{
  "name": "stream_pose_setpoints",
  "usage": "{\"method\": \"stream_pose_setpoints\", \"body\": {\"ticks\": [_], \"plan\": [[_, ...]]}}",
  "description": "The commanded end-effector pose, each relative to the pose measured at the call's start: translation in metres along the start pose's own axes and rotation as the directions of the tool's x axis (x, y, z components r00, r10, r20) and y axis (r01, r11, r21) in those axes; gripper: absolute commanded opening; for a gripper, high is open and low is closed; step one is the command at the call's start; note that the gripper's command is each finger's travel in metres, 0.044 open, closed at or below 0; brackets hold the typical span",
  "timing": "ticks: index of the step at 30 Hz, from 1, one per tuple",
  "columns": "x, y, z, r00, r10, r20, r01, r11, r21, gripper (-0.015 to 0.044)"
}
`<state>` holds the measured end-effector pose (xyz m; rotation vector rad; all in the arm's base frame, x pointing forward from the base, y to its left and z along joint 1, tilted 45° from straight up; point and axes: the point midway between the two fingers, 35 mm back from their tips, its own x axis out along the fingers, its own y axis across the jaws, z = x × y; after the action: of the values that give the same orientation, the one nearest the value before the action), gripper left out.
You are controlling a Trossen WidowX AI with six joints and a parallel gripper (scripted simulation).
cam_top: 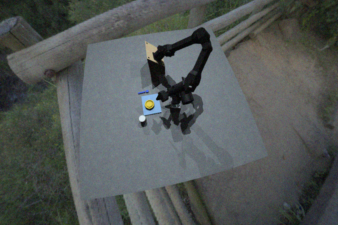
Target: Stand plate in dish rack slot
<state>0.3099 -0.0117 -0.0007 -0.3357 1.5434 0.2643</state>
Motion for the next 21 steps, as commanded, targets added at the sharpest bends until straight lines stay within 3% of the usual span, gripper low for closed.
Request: {"method": "stream_pose_setpoints", "body": {"ticks": [1,11,21], "plan": [[0.005,-0.012,-0.004,0.997,0.073,-0.01,-0.072,0.996,0.059,0.04],[0.018,-0.044,-0.022,0.949,0.315,-0.008,-0.311,0.94,0.142,0.04],[0.025,-0.081,-0.044,0.842,0.528,0.112,-0.539,0.81,0.229,0.04]]}}
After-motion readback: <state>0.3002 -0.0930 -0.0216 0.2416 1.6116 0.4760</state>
